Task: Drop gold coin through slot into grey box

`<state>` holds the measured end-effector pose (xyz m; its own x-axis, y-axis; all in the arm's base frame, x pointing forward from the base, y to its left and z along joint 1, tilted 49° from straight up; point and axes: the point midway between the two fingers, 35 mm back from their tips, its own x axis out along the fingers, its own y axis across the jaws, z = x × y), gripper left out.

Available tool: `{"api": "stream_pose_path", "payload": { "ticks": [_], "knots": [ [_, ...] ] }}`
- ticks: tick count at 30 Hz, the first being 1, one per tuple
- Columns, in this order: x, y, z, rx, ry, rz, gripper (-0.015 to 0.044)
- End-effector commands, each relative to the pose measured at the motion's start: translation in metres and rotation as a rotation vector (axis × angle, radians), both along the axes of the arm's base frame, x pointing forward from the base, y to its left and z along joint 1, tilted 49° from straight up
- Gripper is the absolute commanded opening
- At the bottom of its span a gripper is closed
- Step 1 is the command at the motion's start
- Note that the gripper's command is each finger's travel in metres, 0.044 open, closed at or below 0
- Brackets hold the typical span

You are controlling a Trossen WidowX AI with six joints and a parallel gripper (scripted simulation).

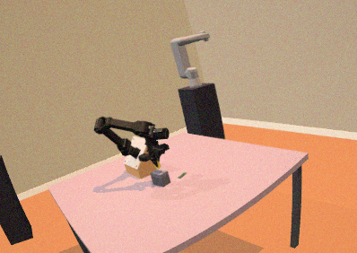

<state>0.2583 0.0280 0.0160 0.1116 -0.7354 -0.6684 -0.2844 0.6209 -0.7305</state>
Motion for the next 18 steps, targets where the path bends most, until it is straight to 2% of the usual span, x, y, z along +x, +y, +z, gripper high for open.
{"api": "stream_pose_path", "payload": {
  "ticks": [1,18],
  "knots": [
    [-0.0013,-0.0021,0.0022,0.0,0.001,0.004,0.0],
    [-0.001,-0.0029,0.0015,0.001,0.003,0.001,0.0]
  ]
}}
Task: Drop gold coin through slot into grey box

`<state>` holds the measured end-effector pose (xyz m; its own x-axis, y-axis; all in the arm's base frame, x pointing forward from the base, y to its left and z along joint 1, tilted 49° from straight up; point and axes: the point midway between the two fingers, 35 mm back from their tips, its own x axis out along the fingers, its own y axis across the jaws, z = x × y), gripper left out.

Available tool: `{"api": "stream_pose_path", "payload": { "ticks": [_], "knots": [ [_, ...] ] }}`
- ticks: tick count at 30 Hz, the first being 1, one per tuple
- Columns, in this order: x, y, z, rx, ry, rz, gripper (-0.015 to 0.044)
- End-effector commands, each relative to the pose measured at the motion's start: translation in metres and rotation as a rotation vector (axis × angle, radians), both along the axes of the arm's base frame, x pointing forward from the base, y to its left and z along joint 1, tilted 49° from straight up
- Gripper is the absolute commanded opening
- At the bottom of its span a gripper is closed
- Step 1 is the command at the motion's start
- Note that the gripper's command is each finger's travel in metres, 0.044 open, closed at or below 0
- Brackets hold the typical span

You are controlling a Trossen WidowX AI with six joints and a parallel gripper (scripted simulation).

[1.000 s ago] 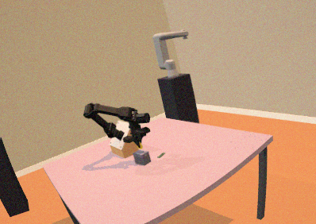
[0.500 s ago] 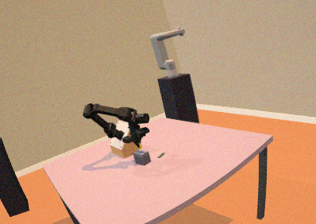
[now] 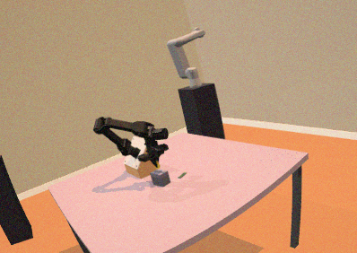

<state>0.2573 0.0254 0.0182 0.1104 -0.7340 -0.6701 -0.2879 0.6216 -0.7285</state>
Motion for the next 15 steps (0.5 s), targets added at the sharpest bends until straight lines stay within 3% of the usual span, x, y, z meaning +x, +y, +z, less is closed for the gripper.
{"api": "stream_pose_path", "payload": {
  "ticks": [1,15],
  "knots": [
    [0.0002,-0.0007,-0.0012,0.0,0.0,0.0,0.0],
    [0.0018,-0.0069,-0.0057,-0.001,0.002,0.002,0.0]
  ]
}}
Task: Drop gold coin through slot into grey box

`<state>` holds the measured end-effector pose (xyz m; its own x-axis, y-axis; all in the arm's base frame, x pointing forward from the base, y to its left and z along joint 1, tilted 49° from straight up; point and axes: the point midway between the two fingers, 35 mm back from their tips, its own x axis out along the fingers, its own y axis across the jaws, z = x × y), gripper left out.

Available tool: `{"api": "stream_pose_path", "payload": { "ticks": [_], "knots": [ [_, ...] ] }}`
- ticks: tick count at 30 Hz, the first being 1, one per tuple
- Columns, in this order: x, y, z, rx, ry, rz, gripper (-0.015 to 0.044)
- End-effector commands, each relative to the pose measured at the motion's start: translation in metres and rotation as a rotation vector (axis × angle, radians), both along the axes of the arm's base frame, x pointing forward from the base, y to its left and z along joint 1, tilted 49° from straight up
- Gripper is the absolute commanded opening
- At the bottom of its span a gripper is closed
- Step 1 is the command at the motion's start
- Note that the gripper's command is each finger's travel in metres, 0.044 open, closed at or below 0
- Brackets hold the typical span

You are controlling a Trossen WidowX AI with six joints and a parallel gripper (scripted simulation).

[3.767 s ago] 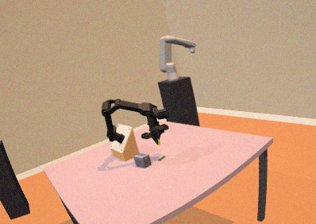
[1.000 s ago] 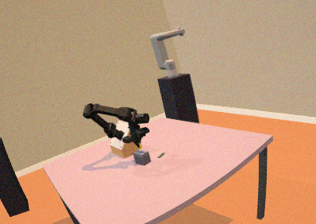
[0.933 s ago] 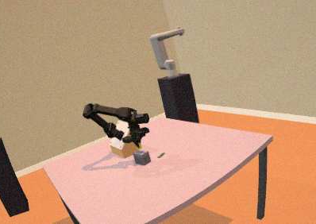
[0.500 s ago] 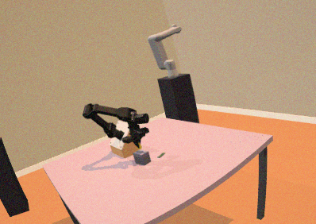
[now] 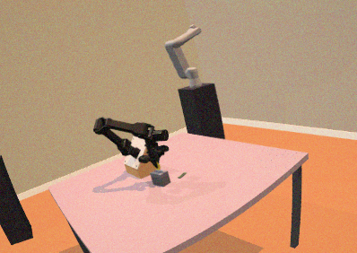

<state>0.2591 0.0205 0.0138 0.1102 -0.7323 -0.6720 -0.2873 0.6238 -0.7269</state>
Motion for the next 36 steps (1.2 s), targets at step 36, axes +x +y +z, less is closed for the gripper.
{"api": "stream_pose_path", "payload": {
  "ticks": [36],
  "knots": [
    [0.0007,-0.0077,-0.007,0.0,0.0,0.0,0.0161]
  ]
}}
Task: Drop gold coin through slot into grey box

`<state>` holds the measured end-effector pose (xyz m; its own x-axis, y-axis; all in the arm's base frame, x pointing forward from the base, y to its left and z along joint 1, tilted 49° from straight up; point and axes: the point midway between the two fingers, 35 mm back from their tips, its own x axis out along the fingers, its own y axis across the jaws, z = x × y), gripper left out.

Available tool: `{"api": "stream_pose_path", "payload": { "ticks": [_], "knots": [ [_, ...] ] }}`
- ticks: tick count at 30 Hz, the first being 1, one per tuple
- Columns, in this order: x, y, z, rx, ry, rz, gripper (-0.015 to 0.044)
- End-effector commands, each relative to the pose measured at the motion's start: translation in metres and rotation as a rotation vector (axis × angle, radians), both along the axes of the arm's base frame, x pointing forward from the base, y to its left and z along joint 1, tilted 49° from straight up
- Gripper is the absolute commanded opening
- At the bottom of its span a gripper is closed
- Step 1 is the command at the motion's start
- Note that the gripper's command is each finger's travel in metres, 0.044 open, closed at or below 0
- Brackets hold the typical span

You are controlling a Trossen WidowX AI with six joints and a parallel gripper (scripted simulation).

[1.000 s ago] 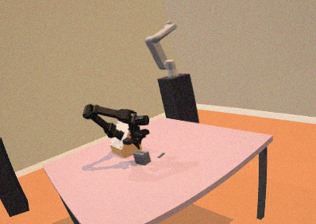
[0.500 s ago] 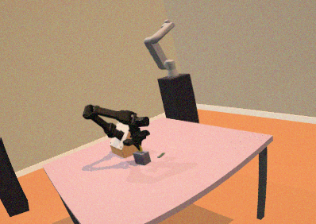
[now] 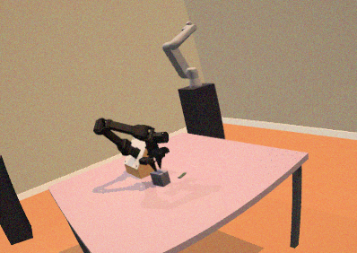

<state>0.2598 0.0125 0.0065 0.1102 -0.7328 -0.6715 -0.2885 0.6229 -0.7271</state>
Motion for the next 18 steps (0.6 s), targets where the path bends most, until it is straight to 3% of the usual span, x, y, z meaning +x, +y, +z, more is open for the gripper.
{"api": "stream_pose_path", "payload": {
  "ticks": [1,11,18],
  "knots": [
    [0.0,0.001,0.001,0.0,-0.001,-0.001,0.0187],
    [-0.006,0.031,0.03,-0.004,0.003,0.0,0.044],
    [-0.009,0.039,0.038,-0.007,0.004,-0.001,0.044]
  ]
}}
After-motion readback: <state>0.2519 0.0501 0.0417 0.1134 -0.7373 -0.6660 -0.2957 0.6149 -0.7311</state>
